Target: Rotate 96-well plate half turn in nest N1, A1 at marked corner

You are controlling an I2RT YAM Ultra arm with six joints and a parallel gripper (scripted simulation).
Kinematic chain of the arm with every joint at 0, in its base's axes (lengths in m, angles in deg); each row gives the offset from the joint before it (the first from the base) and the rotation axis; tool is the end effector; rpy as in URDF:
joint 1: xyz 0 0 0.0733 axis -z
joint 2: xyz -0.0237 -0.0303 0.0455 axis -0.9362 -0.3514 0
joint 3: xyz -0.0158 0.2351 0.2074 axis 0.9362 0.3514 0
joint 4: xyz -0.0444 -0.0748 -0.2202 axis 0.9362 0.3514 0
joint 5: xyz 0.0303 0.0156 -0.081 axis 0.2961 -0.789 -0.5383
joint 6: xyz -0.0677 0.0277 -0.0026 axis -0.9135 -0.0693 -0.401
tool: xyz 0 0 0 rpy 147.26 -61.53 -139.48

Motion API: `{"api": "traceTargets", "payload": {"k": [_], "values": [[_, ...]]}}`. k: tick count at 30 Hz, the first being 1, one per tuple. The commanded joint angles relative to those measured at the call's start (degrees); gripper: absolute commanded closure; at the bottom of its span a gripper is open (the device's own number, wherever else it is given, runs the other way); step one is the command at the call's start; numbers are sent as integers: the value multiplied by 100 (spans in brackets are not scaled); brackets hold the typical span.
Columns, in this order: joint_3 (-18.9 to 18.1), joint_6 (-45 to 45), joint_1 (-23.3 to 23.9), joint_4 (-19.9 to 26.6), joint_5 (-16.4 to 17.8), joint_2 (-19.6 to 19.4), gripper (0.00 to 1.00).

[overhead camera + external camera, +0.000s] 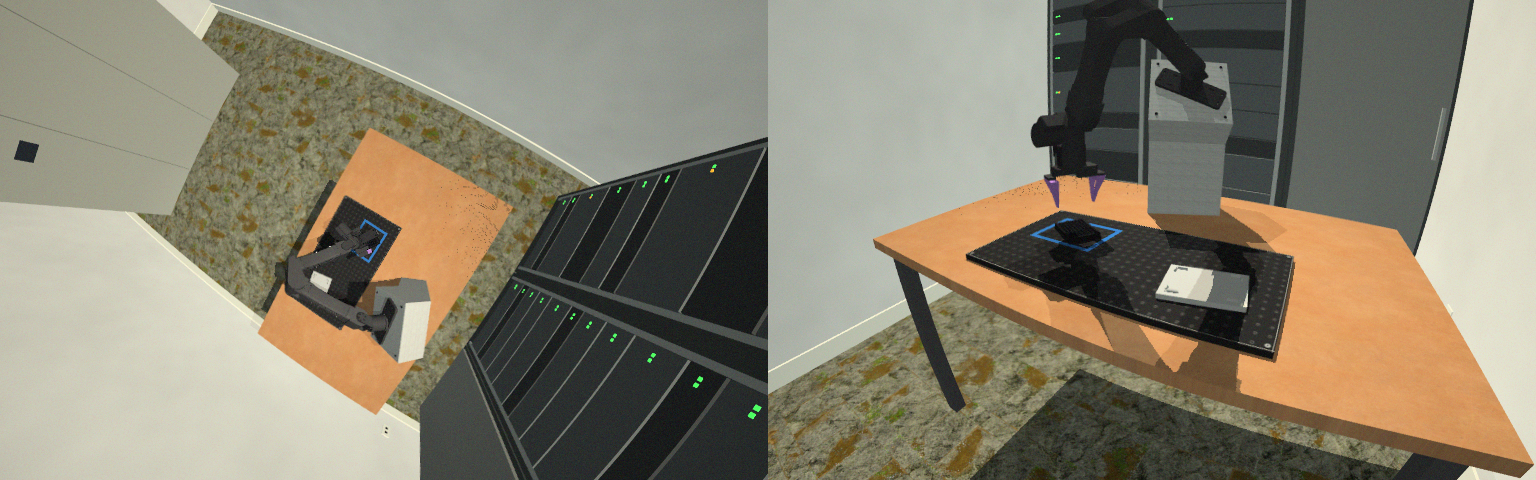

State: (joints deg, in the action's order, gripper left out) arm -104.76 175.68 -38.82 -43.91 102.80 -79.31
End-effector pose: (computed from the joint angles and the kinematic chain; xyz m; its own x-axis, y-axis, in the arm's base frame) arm 0.3611 -0.1658 0.1103 0.2240 0.7104 0.6671 0.6532 -0.6175 0.4382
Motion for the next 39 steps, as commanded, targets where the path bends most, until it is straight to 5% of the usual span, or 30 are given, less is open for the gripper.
{"api": "traceTargets", "payload": {"k": [1,39], "values": [[-15,39,143,62,-24,-45,0],[-208,151,-67,-211,-100,-249,0]]}}
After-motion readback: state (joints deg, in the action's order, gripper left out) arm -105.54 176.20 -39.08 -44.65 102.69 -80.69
